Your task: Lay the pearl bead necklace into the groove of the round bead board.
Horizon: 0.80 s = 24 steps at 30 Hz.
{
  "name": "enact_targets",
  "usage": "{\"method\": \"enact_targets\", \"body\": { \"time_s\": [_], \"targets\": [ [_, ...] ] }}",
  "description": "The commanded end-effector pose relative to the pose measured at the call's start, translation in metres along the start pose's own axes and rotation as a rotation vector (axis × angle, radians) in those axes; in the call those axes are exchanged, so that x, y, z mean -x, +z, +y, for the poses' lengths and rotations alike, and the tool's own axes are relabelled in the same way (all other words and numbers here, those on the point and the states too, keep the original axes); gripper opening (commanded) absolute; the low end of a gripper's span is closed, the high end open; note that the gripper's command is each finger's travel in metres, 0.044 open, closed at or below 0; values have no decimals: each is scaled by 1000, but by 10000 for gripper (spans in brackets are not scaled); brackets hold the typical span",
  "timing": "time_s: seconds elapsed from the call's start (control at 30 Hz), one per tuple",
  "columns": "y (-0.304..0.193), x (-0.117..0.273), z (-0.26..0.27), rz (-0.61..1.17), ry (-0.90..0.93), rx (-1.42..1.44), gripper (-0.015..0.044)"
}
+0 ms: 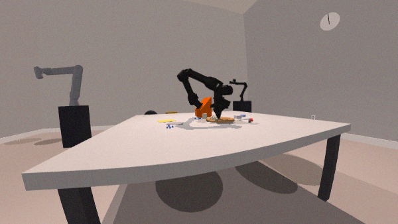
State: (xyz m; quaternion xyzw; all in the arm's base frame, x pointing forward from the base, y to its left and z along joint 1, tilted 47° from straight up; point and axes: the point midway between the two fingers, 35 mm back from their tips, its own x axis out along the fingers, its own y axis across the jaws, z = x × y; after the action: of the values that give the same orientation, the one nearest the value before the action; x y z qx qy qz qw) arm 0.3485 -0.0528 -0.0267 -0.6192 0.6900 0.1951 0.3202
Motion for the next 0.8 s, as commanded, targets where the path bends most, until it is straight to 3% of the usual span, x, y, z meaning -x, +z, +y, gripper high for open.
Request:
{"method": "enact_targets", "body": {
  "time_s": [0.0, 0.77],
  "targets": [
    [0, 0, 0, 0, 0, -1, 0],
    [-2, 6, -31, 5, 0, 3, 0]
  ]
}}
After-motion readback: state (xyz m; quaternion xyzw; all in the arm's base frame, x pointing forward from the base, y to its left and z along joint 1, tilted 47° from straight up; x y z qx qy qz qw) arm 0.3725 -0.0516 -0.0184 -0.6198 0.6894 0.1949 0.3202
